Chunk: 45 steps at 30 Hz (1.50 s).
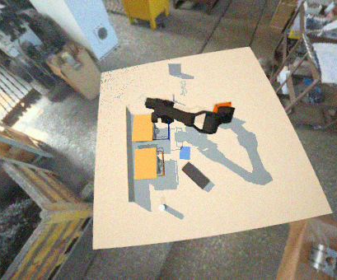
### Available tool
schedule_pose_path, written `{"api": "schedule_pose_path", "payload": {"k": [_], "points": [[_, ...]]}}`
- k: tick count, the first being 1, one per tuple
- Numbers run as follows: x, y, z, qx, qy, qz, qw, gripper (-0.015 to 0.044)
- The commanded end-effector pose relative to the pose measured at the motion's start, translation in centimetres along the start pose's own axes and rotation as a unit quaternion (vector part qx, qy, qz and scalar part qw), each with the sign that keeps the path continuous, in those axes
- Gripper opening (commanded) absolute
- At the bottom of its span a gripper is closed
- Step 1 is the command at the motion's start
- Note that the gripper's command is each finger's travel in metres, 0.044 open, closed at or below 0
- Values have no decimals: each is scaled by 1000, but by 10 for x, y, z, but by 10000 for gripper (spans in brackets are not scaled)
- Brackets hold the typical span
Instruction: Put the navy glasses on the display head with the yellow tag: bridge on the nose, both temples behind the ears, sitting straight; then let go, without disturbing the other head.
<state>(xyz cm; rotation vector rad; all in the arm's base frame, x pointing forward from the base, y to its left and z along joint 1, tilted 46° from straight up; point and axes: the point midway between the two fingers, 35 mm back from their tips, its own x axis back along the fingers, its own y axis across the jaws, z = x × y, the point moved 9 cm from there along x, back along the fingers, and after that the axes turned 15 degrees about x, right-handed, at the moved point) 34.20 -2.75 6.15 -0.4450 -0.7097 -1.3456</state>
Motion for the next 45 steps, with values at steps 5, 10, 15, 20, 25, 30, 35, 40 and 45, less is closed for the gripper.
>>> {"api": "schedule_pose_path", "payload": {"k": [5,10,15,20,25,30,35,40,45], "points": [[2,12,-2,0,0,-4,1000,0],[2,19,-4,0,0,-4,1000,0],[2,25,-5,0,0,-4,1000,0],[2,32,-7,0,0,-4,1000,0],[2,38,-9,0,0,-4,1000,0],[2,45,-10,1,0,-5,1000,0],[2,52,-12,1,0,-5,1000,0],[2,56,-13,1,0,-5,1000,0],[2,57,-13,1,0,-5,1000,0]]}}
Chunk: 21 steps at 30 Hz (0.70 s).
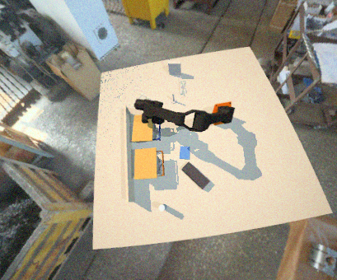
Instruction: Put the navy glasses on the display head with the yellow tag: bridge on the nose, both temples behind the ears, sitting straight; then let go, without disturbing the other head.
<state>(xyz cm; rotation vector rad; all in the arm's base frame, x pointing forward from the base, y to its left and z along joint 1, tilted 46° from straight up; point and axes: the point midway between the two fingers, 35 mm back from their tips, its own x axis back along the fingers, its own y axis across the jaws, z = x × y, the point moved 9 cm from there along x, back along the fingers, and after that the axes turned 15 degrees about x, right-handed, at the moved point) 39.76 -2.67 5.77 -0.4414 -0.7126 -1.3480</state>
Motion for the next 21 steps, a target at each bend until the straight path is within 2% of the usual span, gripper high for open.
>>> {"api": "schedule_pose_path", "payload": {"k": [1,21], "points": [[2,3,0,-1,0,-3,1000,0],[1,4,0,-1,0,-3,1000,0]]}}
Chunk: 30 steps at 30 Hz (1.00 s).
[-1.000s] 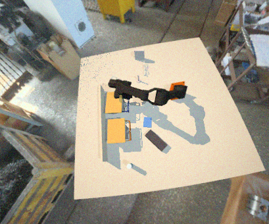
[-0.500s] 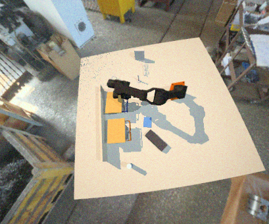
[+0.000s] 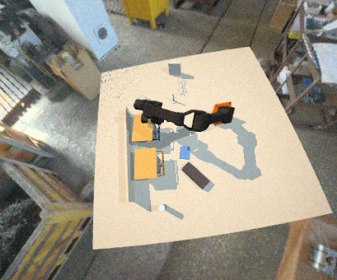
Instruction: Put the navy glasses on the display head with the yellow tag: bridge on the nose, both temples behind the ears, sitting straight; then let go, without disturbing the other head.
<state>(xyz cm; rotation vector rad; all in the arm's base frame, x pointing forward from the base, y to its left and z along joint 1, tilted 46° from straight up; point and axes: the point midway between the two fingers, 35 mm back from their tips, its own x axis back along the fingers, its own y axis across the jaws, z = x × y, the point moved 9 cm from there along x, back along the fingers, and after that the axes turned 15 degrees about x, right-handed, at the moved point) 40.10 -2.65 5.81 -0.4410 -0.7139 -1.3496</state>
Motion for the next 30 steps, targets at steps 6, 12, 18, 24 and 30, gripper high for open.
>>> {"api": "schedule_pose_path", "payload": {"k": [6,12,18,24,30], "points": [[-2,0,0,-1,0,-2,1000,0],[-5,1,1,-1,0,-2,1000,0],[-3,1,1,2,-2,-1,1000,108],[-3,1,1,2,-2,-1,1000,108],[30,1,2,0,-6,3,1000,108]]}}
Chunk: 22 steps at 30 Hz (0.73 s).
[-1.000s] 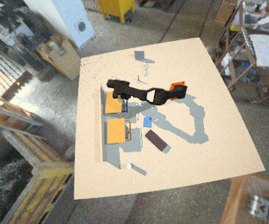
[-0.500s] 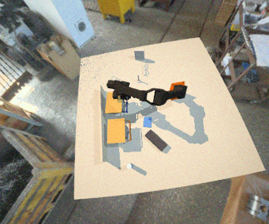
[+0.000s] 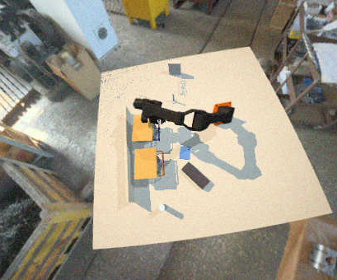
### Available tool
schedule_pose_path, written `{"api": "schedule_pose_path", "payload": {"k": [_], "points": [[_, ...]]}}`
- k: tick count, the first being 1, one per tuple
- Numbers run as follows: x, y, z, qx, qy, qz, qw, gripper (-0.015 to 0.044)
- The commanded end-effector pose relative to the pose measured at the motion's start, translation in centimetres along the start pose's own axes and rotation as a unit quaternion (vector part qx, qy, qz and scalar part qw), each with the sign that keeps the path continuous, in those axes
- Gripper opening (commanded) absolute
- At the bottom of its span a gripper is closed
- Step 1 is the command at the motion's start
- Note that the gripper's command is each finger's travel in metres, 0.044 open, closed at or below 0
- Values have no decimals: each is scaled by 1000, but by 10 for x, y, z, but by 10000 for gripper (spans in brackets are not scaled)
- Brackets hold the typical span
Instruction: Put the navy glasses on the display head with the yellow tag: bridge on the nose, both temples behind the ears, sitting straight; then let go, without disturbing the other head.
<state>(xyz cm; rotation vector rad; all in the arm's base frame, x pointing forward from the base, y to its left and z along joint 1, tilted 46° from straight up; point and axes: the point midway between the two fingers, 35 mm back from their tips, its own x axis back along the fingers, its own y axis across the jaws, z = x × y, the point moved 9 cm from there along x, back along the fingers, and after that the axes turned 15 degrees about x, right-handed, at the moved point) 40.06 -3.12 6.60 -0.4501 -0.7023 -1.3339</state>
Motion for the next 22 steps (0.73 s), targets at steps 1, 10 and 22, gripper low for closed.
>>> {"api": "schedule_pose_path", "payload": {"k": [1,10,22], "points": [[21,1,-1,3,-7,-7,1000,108],[26,-17,4,3,-7,-6,1000,108],[38,-54,13,2,-7,-5,1000,108]]}}
